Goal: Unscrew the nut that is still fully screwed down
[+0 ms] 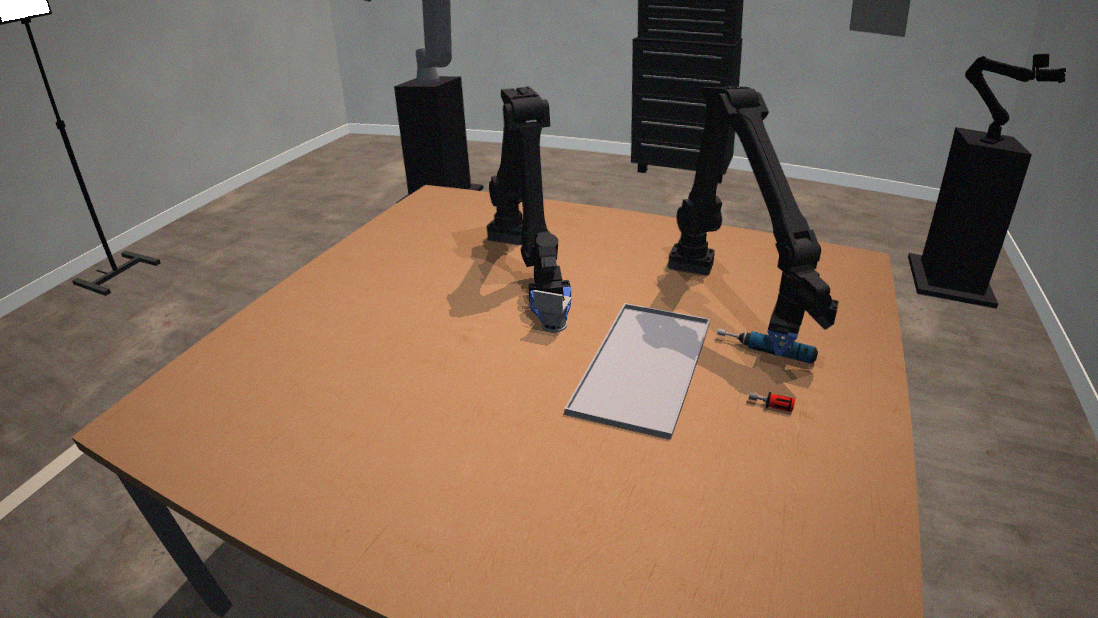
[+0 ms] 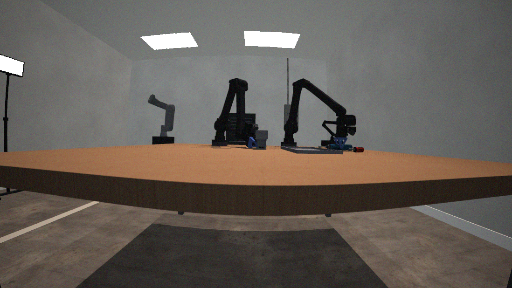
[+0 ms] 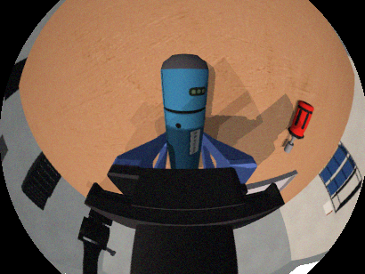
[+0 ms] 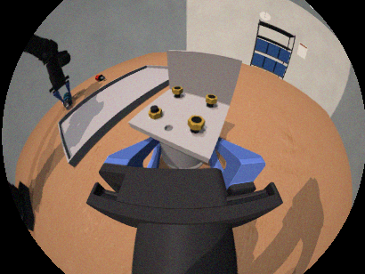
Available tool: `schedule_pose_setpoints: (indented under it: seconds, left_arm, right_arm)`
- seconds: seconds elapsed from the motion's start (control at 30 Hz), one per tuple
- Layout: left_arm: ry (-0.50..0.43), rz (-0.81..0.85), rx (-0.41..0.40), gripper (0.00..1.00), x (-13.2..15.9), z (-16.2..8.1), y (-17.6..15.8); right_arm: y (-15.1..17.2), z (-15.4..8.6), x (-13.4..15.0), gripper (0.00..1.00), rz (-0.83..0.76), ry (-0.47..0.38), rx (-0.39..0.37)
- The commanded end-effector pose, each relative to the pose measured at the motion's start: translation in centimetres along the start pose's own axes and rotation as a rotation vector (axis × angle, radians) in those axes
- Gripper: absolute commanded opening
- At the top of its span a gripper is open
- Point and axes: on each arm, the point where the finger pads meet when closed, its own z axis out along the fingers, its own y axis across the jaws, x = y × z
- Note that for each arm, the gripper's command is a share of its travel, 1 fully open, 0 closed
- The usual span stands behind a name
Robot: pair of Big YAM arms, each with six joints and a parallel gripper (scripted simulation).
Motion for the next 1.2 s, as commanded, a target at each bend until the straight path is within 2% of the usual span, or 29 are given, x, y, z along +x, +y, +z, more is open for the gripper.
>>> schedule_pose_setpoints:
  seconds: [0.0, 0.97, 1.07, 1.17]
  left_arm:
    - [-0.012, -0.003, 0.009, 0.42, -0.5, -0.3, 0.5]
    - [-0.012, -0.003, 0.009, 0.42, -0.5, -0.3, 0.5]
    - [-0.008, -0.003, 0.005, 0.42, -0.3, -1.4, 0.7]
    - [-0.030, -0.003, 0.027, 0.42, -1.4, -2.9, -0.3]
  right_arm:
    - [-0.1, 0.0, 1.7, 0.59, -0.016, 0.040, 0.003]
    - [-0.1, 0.0, 1.7, 0.59, -0.016, 0.040, 0.003]
    - [-0.1, 0.0, 1.7, 0.59, -0.016, 0.040, 0.003]
    - [-0.1, 0.0, 1.7, 0.59, -0.016, 0.040, 0.003]
